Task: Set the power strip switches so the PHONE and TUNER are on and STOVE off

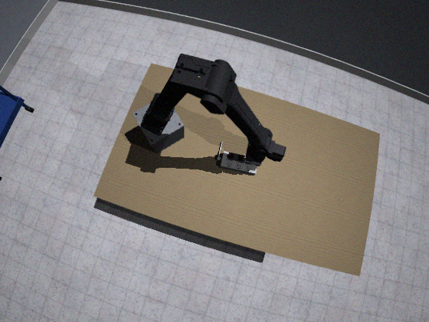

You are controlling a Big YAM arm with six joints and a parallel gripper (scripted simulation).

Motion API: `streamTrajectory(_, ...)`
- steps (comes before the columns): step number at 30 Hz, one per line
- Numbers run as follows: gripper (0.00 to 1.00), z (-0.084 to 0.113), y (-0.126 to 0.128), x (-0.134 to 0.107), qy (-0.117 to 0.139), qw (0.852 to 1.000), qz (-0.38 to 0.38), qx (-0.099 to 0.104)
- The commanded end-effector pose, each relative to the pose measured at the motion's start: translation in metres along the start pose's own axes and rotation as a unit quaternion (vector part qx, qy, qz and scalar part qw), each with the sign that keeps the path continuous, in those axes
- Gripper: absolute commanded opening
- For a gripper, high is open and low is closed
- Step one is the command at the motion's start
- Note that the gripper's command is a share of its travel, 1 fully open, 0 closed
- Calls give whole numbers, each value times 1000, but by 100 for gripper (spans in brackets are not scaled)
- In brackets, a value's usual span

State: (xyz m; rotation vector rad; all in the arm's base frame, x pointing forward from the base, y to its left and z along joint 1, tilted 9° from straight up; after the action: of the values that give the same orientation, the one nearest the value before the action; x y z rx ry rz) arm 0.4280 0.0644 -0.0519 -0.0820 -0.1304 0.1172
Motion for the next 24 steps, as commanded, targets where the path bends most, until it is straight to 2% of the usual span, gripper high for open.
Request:
streamTrajectory(1,0,2,3,2,1,1000,-4,1)
streamTrajectory(8,0,3,3,-1,2,1000,-4,1)
streamTrajectory(9,0,13,2,3,-14,1000,-6,2)
streamTrajectory(10,0,14,0,0,-20,1000,-8,2)
streamTrajectory(15,0,22,-8,-34,-19,1000,-10,1)
streamTrajectory(17,0,22,-7,-34,-19,1000,-8,1)
streamTrajectory(18,0,29,-6,-15,-36,999,-9,2)
streamTrajectory(23,0,27,-5,-16,-35,999,-9,2)
streamTrajectory(24,0,15,-5,-39,-9,1000,-7,1)
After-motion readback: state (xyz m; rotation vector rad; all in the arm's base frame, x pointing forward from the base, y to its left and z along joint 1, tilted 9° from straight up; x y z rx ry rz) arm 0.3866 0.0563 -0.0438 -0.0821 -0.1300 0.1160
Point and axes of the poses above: the point where the finger pads meet when closed, its own z axis back along the fingers, its own y axis across the jaws, x = y × z, the point moved 3 cm from there along z, back along the fingers, and after that the axes turned 8 degrees about -z, right-handed, at the moved point
